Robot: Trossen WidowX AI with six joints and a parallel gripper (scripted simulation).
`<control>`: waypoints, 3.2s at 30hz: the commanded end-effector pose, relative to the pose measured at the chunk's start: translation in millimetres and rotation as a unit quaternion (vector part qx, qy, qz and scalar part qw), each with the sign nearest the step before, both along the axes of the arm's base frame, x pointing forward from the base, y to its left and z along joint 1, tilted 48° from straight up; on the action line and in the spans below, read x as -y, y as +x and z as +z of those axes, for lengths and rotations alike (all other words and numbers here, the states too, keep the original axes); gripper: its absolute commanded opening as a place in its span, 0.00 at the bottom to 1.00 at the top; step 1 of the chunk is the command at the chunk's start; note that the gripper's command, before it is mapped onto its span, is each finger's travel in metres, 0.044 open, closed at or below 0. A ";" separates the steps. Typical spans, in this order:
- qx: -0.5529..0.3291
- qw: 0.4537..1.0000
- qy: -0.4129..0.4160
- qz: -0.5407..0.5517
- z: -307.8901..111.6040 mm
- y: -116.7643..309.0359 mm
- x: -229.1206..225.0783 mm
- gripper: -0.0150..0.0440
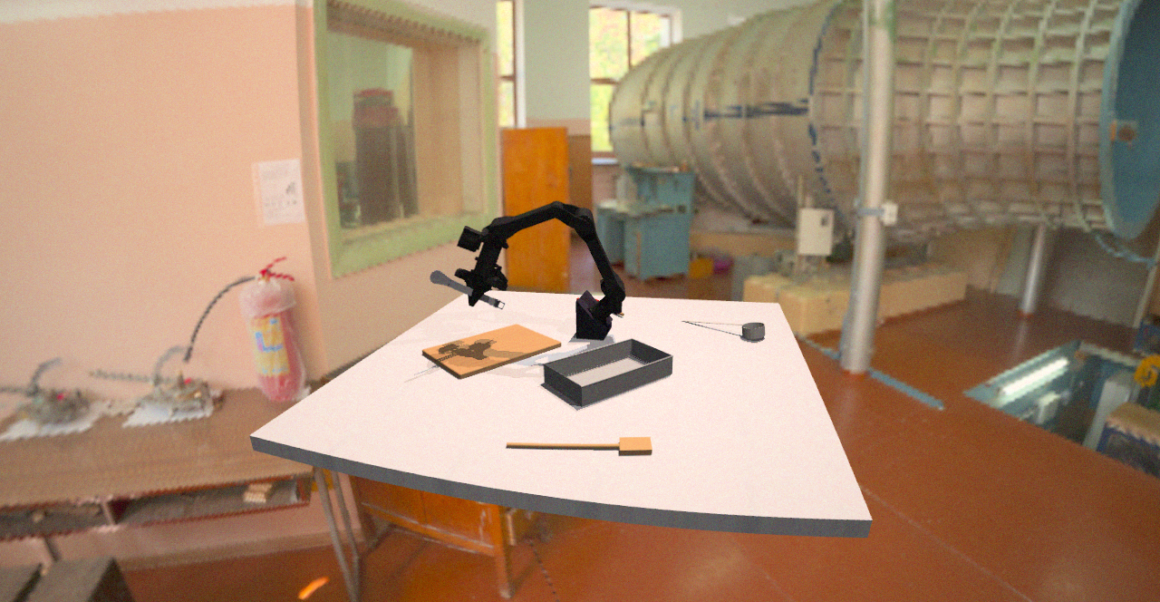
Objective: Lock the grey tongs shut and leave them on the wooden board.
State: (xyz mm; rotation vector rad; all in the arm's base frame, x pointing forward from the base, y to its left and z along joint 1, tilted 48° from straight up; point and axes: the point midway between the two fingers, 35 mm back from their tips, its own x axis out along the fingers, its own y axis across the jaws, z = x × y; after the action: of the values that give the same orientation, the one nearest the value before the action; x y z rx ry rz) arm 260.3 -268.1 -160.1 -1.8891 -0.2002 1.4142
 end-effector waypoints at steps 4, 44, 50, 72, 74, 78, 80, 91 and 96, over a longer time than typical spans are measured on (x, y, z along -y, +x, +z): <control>0.044 0.998 -0.014 -0.049 -0.3 -2.5 2.4 0.00; 0.268 0.939 -0.074 -0.201 48.0 -36.1 -22.4 0.00; 0.268 0.939 -0.074 -0.201 48.0 -36.1 -22.4 0.00; 0.268 0.939 -0.074 -0.201 48.0 -36.1 -22.4 0.00; 0.268 0.939 -0.074 -0.201 48.0 -36.1 -22.4 0.00; 0.268 0.939 -0.074 -0.201 48.0 -36.1 -22.4 0.00; 0.268 0.939 -0.074 -0.201 48.0 -36.1 -22.4 0.00; 0.240 0.951 -0.074 -0.182 36.6 -28.6 -14.9 0.00; 0.211 0.961 -0.067 -0.168 26.8 -23.2 -9.1 0.00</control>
State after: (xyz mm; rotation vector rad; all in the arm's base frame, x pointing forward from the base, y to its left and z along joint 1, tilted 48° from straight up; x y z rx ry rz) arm 232.2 -251.6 -128.0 -2.2022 0.0217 0.7539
